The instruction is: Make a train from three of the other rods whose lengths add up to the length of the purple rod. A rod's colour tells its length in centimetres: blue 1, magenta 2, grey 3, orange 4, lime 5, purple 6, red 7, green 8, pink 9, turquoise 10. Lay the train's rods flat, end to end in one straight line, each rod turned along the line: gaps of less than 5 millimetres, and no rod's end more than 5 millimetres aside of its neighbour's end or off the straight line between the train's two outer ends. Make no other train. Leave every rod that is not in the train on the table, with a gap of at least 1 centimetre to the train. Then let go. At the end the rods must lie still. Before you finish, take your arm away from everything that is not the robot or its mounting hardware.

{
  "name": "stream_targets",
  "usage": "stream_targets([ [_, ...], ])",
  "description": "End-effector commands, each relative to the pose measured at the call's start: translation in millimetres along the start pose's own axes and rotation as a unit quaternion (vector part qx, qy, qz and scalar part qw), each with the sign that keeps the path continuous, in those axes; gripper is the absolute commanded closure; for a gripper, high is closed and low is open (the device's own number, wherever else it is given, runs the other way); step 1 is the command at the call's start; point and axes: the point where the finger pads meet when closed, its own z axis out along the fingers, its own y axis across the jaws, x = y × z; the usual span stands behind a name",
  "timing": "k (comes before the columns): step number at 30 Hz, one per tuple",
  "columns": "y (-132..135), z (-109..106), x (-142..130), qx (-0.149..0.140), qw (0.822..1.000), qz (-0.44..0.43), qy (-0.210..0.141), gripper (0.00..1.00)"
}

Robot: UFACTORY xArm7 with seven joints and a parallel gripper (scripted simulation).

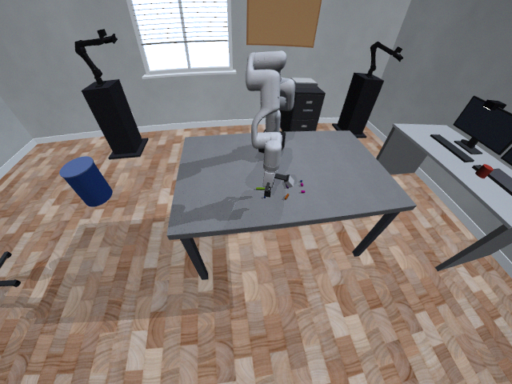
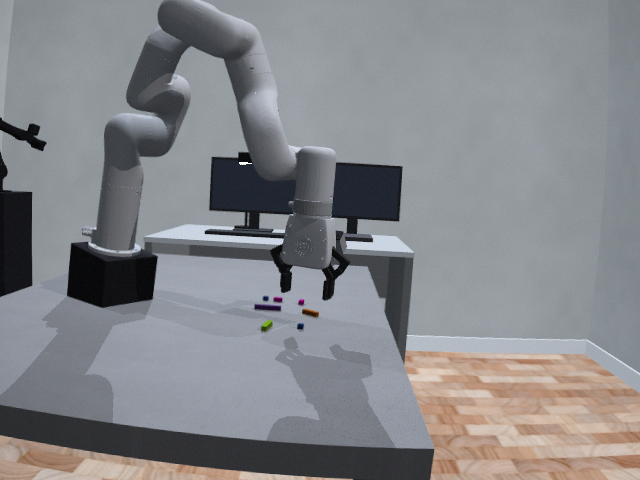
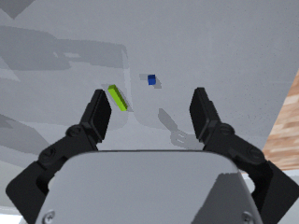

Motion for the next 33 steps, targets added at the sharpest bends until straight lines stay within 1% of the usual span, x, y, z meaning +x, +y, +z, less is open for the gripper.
stream_targets([
  [1,1,-2,-2,-0.005,0.996,0.083,-0.008,0.0],
  [4,0,-2,-2,-0.005,0.993,0.117,-0.008,0.0],
  [8,0,-3,-4,-0.006,0.984,0.179,-0.007,0.0],
  [15,-1,-4,-7,-0.008,0.958,0.285,-0.006,0.0],
  [17,-1,-4,-7,-0.008,0.958,0.285,-0.006,0.0],
  [18,-1,-5,-8,-0.009,0.945,0.328,-0.005,0.0],
  [21,-1,-6,-9,-0.009,0.933,0.361,-0.005,0.0],
  [23,-1,-6,-10,-0.01,0.921,0.39,-0.004,0.0],
  [28,-1,-8,-12,-0.012,0.887,0.461,-0.002,0.0],
  [32,-1,-9,-14,-0.013,0.857,0.515,0.0,0.0],
  [33,-1,-9,-14,-0.013,0.857,0.515,0.0,0.0],
])
